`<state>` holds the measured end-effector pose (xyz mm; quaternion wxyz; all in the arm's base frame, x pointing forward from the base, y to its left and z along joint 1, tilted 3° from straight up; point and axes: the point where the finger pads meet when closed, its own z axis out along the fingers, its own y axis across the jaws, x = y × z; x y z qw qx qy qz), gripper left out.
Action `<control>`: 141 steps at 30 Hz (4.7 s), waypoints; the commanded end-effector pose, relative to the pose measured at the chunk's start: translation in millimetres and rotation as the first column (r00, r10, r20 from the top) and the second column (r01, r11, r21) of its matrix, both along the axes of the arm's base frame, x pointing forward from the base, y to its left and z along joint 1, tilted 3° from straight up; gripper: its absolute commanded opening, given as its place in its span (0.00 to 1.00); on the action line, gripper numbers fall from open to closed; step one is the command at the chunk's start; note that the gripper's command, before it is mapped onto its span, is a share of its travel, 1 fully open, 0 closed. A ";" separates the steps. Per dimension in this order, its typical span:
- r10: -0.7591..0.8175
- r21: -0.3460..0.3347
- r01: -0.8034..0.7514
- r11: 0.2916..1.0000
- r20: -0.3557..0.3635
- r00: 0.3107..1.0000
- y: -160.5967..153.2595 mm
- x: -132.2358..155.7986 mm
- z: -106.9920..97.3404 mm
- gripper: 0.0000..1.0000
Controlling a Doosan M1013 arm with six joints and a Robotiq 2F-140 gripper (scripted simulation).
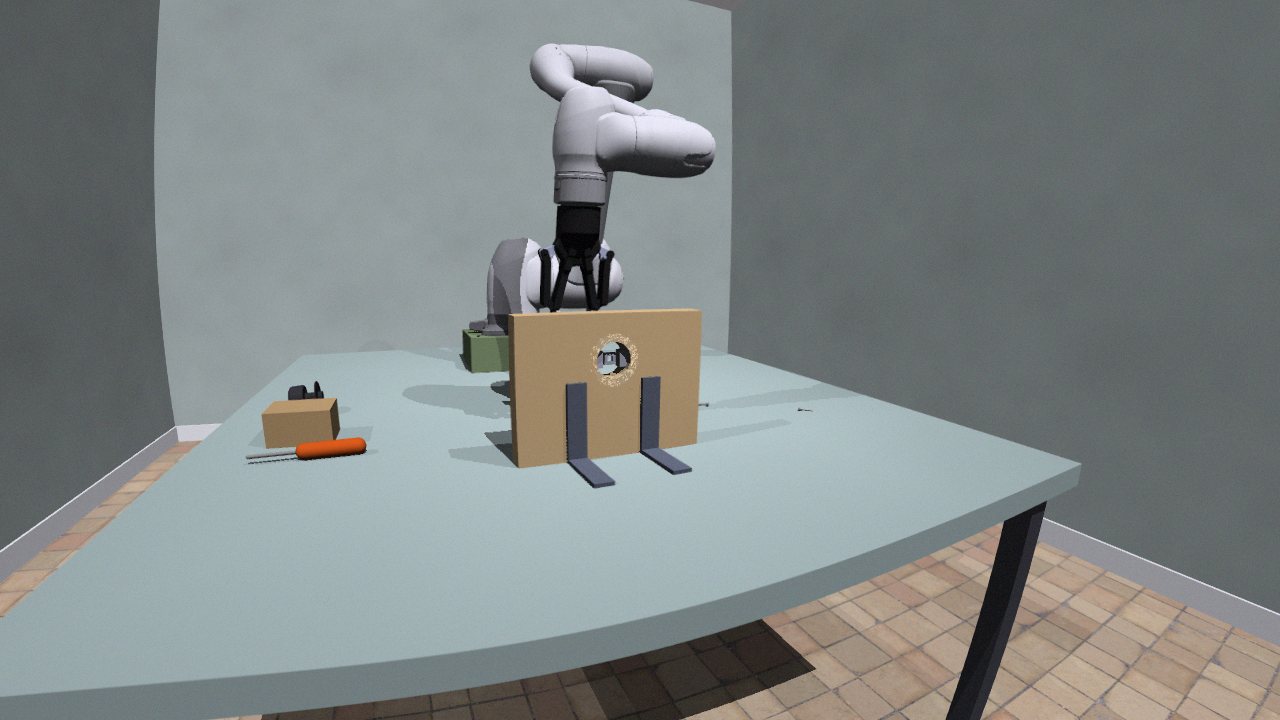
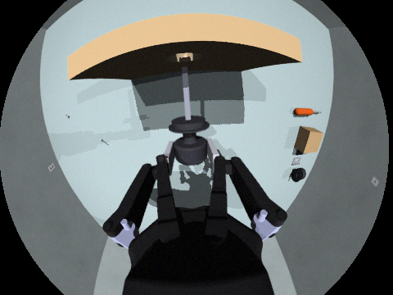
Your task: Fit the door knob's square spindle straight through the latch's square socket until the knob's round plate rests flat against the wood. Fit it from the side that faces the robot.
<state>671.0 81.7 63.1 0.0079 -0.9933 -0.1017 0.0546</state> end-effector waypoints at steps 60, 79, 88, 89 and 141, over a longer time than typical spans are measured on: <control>0.000 0.000 0.000 1.000 0.000 1.000 0.0 0.1 0.1 0.42; 0.000 0.000 0.000 1.000 0.000 1.000 1.0 4.9 0.0 0.42; 0.000 0.000 0.000 1.000 0.000 1.000 1.2 5.9 -0.1 0.42; 0.000 0.000 0.000 1.000 0.000 1.000 1.4 6.4 -0.1 0.42; 0.000 0.000 0.000 1.000 0.000 1.000 3.4 16.2 -0.4 0.42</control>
